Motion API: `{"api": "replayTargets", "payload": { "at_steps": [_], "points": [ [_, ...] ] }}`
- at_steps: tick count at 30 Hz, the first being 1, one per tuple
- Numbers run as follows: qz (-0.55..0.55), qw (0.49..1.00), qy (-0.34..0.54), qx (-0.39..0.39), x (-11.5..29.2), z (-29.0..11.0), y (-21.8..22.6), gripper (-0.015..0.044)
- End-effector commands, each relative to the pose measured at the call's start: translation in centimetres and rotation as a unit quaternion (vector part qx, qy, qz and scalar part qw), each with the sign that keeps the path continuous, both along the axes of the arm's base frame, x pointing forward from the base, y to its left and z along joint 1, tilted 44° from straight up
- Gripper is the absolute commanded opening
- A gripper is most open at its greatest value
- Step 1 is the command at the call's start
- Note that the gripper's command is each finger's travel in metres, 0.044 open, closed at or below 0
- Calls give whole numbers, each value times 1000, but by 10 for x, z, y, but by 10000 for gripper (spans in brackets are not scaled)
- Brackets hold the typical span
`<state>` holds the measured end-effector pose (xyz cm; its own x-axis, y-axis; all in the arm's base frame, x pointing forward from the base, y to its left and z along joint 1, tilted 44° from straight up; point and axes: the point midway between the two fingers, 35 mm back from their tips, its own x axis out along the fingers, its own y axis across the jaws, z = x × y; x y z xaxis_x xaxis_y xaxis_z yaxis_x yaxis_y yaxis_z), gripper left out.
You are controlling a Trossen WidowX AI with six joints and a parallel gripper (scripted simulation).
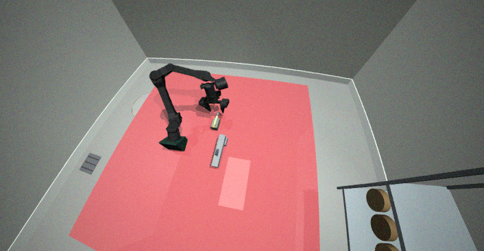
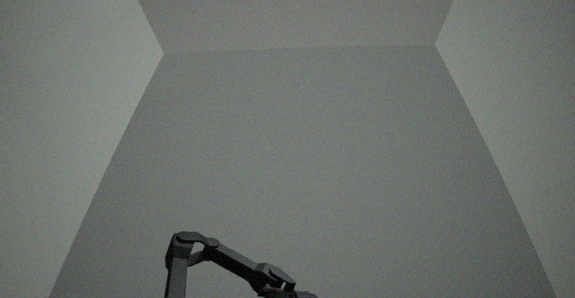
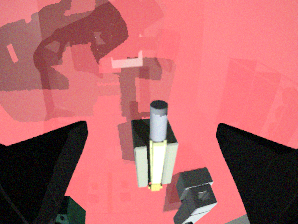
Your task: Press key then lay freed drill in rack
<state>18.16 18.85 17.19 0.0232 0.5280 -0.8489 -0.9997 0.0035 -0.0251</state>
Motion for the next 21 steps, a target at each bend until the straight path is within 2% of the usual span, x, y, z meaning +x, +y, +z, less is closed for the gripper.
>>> {"api": "replayTargets", "payload": {
  "at_steps": [1,6,10,16,21],
  "points": [
    [-64,996,-63,1,-16,18,27,440],
    [-129,983,-111,72,-39,52,53,440],
    [-197,963,-106,149,-57,79,67,440],
    [-311,896,-19,317,-93,132,76,440],
    [-367,829,83,414,-116,165,70,440]
  ]
}}
